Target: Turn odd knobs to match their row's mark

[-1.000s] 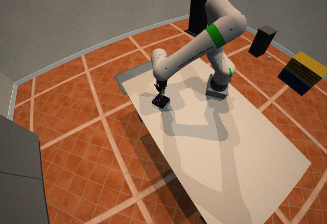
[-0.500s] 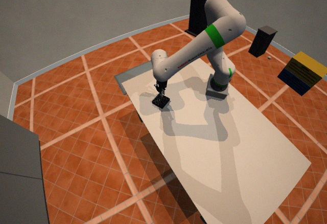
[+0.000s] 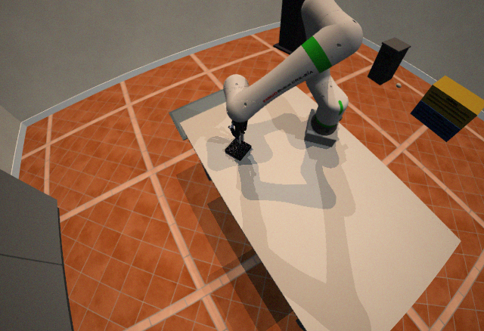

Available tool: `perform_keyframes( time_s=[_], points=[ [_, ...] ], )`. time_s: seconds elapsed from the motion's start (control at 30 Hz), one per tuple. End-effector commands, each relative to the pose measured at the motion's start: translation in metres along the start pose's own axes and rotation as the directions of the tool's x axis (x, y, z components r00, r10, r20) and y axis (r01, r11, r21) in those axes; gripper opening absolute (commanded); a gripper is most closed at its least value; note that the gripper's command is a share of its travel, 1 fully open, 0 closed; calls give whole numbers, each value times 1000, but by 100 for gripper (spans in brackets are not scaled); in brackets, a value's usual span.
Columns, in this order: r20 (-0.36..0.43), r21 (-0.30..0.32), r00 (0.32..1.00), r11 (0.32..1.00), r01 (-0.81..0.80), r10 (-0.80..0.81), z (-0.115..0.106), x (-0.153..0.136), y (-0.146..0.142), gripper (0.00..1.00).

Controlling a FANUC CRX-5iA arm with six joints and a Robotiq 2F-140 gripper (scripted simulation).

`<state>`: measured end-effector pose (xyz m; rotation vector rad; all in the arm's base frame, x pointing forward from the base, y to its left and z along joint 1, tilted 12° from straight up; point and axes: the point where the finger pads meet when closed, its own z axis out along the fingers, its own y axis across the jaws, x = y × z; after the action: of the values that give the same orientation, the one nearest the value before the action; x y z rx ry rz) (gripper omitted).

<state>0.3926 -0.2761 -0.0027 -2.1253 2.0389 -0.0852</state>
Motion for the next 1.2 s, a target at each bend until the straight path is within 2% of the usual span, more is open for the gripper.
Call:
perform_keyframes(
  time_s=[0.0,1.13,1.17],
  points=[
    [0,0,1000,1000,0,0,0,0,0,12],
    [0,0,1000,1000,0,0,0,0,0,12],
    [0,0,1000,1000,0,0,0,0,0,5]
  ],
)
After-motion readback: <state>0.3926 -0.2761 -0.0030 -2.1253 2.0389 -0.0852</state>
